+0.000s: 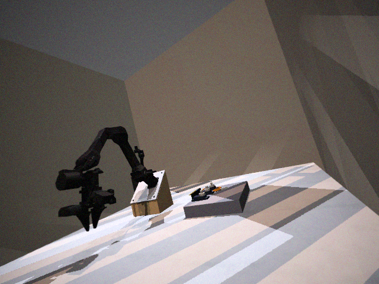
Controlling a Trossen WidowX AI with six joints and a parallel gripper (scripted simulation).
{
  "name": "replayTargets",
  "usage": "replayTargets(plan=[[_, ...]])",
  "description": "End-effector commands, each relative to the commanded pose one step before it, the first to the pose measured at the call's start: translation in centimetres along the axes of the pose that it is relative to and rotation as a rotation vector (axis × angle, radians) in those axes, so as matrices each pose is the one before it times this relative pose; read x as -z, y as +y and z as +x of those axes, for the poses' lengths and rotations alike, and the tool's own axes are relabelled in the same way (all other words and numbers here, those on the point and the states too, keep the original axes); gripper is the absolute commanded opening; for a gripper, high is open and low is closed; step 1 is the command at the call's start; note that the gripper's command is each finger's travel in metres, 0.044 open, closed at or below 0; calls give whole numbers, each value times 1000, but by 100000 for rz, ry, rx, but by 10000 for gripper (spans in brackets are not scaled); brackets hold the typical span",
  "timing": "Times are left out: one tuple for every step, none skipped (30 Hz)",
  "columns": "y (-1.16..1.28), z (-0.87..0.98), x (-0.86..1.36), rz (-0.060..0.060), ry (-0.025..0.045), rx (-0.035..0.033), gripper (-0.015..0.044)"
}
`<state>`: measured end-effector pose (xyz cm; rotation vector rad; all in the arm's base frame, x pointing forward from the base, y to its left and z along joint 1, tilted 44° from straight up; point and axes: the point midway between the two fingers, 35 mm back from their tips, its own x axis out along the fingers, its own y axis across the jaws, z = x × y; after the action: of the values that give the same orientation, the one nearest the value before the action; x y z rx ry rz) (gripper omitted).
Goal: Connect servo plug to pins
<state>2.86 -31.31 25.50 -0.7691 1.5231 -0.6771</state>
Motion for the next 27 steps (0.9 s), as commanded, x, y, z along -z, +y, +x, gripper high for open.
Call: replayTargets(plan=[[-367,-613,-2575,3658,-8004,4726,115],[-59,-59,-572,1077,-1705,864,115],[-50,-63,-603,1143,-1818,868,115],[-37,-62,-604,1152,-1840,824,115],[-24,-62,-605,1162,-1862,780,115],[-15,-64,-598,1211,-1870,738,115],[2,-62,-605,1181,-1903,691,115],[15,-61,-606,1193,-1926,647,115],[28,-61,-607,1205,-1946,603,115],[52,-61,-605,1242,-1965,506,115],[54,-61,-606,1227,-1982,512,115],[68,-61,-614,1249,-2021,469,115],[80,-65,-627,1293,-2092,441,115],[91,-93,-671,1039,-2268,391,115],[105,-60,-598,1275,-2029,325,115],[141,-96,-638,1144,-2256,181,115],[129,-58,-590,1293,-2036,233,115],[194,-82,-658,869,-2326,30,115],[148,-56,-575,1301,-2014,147,115],[154,-62,-588,1324,-2072,129,115],[176,-57,-581,1354,-2070,55,115],[227,-80,-598,1455,-2147,-317,115],[199,-55,-568,1361,-2060,-35,115],[214,-56,-570,1394,-2086,-90,115],[228,-57,-573,1418,-2112,-133,115],[238,-56,-565,1423,-2101,-181,115],[249,-56,-559,1431,-2092,-228,115]])
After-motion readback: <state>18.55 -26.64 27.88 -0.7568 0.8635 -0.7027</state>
